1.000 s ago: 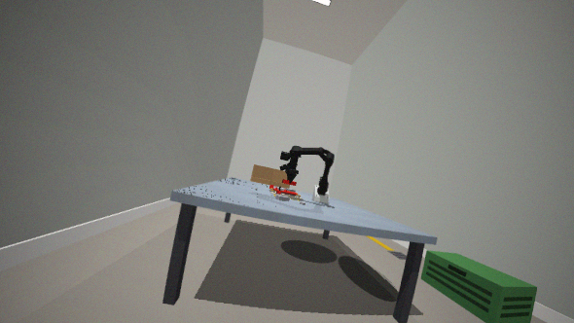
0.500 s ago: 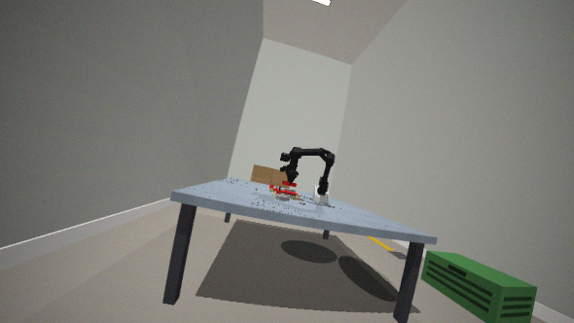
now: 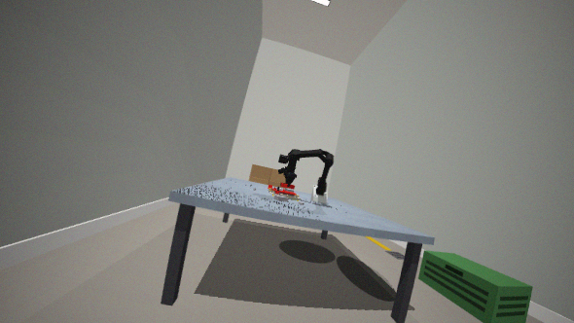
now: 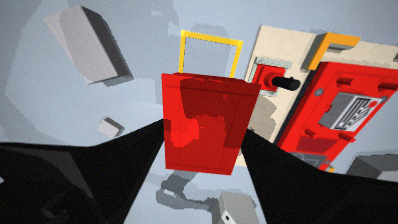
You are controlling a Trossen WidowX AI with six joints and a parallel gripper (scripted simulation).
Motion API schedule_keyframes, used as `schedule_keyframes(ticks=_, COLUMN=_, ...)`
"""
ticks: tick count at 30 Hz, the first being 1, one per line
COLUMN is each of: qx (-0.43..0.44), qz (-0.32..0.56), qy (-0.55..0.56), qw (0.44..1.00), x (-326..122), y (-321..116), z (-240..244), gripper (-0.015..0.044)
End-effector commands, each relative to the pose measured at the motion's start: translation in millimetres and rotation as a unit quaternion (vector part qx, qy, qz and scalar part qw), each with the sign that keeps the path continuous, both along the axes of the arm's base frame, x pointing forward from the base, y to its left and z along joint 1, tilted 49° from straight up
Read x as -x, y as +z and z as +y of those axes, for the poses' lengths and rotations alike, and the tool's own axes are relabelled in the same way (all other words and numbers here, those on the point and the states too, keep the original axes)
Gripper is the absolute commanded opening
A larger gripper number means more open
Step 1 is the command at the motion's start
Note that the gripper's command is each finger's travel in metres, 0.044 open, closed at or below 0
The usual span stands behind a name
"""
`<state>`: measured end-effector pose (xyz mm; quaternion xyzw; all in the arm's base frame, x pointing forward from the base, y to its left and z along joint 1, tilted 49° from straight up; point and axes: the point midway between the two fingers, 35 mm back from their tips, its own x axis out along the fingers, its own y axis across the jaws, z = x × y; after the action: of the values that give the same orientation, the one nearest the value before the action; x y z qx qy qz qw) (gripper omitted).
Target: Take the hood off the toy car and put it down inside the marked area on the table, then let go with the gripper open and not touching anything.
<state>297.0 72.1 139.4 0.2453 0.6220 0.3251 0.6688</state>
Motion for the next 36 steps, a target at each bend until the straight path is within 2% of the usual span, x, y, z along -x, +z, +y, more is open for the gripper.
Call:
schedule_keyframes(ticks=1, qx=-0.002, qz=0.001, qy=0.000, qw=1.000, x=0.8, y=-2.4, z=3.7, gripper=0.0000)
schedule_keyframes(ticks=36, qx=-0.003, qz=0.000, qy=0.000, qw=1.000, x=1.2, y=-24.1, z=29.3, gripper=0.0000)
